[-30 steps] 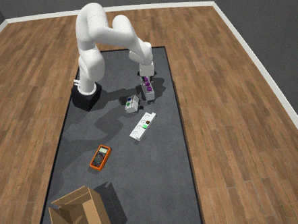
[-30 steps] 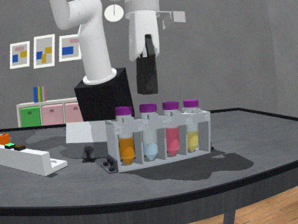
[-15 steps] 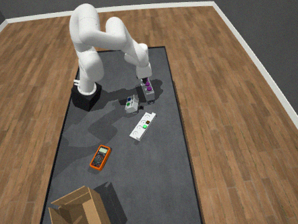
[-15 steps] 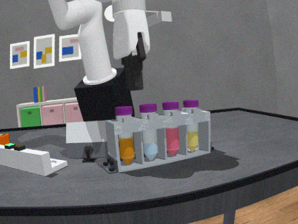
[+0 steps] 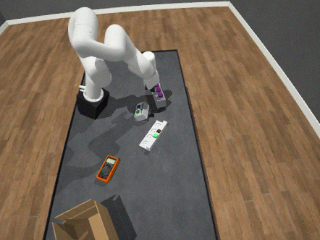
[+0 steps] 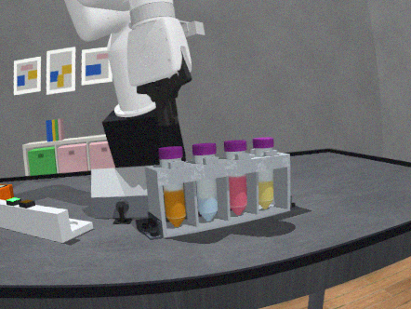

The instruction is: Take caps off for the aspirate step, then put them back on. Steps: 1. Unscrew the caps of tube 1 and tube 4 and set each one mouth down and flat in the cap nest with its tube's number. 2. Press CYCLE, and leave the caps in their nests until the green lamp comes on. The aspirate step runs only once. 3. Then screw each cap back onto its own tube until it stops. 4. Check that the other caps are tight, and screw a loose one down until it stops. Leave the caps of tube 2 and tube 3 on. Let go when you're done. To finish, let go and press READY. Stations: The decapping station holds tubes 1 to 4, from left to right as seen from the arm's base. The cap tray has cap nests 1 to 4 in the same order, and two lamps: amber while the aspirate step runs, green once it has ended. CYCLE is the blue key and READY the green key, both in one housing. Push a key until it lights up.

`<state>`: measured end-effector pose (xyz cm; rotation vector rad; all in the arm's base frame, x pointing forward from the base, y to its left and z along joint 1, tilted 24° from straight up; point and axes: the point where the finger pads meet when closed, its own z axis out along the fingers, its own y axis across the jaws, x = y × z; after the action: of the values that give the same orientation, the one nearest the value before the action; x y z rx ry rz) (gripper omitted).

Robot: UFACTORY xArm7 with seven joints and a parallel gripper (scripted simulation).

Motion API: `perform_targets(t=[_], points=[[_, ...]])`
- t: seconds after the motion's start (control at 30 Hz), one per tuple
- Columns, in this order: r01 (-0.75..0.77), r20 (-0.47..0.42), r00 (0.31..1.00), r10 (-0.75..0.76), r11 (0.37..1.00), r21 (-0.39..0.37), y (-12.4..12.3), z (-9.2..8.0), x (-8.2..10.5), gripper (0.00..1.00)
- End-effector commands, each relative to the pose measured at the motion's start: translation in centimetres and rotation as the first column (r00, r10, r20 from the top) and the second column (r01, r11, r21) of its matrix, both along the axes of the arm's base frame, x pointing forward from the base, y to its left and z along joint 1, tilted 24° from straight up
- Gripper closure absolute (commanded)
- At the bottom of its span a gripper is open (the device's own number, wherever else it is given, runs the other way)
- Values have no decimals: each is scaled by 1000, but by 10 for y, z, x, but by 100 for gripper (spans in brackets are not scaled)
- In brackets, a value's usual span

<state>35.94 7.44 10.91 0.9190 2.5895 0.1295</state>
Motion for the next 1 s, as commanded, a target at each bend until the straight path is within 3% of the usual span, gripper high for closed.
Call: perform_targets(t=[0.0, 0.27, 0.33, 0.37, 0.57, 0.83, 0.9, 0.93, 0.97], points=[[-252, -114, 962, 250, 968, -2, -1, 2, 1, 100], [-501, -172, 855, 489, 865, -33, -1, 2, 1, 100], [-501, -172, 855, 489, 865, -33, -1, 2, 1, 100], [-583, -199, 800, 566, 812, -35, -1, 2, 1, 100], [-730, -242, 670, 702, 682, -47, -1, 2, 1, 100], [-896, -311, 431, 847, 442, -39, 0, 2, 1, 100], [-896, -311, 431, 847, 442, -39, 0, 2, 1, 100], [-937, -334, 338, 880, 350, -27, 0, 2, 1, 100], [-951, -343, 300, 890, 309, -28, 0, 2, 1, 100]])
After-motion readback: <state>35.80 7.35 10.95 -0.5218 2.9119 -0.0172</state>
